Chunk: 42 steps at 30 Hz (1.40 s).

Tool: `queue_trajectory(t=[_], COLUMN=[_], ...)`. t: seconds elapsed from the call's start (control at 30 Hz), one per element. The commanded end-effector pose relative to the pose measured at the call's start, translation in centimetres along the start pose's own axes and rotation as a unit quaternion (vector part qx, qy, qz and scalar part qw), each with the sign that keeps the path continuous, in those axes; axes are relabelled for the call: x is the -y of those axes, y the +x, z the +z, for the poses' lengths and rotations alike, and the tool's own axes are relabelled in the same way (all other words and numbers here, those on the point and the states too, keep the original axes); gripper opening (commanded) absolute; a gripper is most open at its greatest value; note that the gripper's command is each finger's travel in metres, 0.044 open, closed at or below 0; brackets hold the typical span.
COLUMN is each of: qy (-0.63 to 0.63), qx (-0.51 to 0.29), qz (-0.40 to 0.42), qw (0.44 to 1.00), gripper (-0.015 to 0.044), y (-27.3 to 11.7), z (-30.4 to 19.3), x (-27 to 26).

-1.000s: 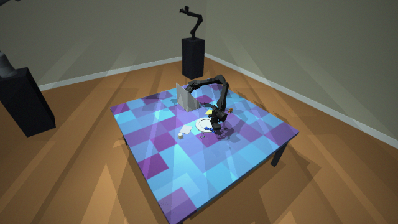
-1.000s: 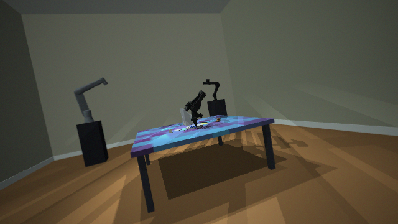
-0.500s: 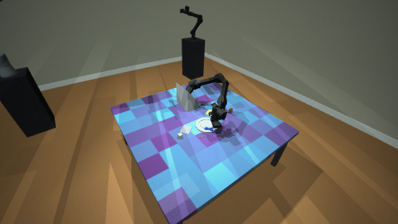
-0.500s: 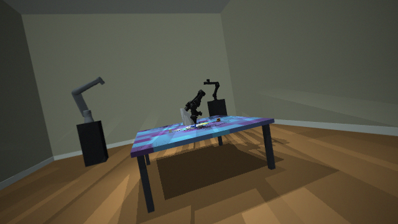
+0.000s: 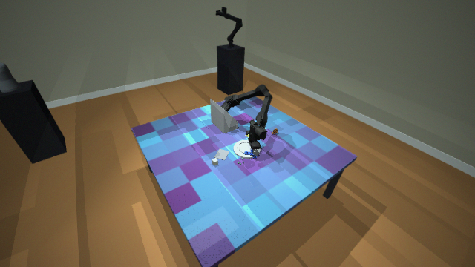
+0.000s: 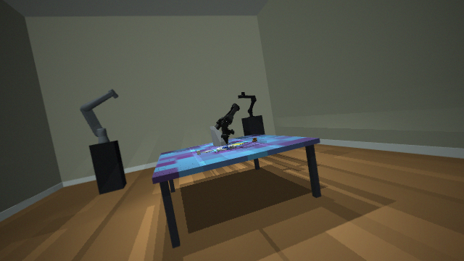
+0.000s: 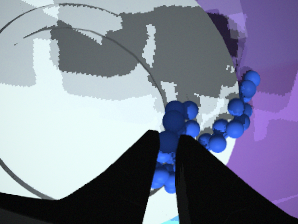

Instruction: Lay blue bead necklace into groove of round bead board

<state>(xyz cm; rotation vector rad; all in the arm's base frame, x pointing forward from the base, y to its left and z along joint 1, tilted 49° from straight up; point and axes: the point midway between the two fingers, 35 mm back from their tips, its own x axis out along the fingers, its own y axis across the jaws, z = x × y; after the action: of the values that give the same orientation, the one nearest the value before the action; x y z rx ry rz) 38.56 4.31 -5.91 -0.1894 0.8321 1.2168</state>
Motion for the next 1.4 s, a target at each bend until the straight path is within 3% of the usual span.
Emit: queue_trajectory(t=[0.0,1.07,1.37], qy=[-0.003,-0.003,-0.006], qx=[0.001,0.002,0.001], qz=[0.001,0.001,-0.003], qw=[1.000,1.000,1.000], gripper=[0.0000,0.0000,0.0236], y=[0.0,3.2,2.8], z=[-0.6,-0.7,-0.7], x=[-1.3,-1.8,-1.6])
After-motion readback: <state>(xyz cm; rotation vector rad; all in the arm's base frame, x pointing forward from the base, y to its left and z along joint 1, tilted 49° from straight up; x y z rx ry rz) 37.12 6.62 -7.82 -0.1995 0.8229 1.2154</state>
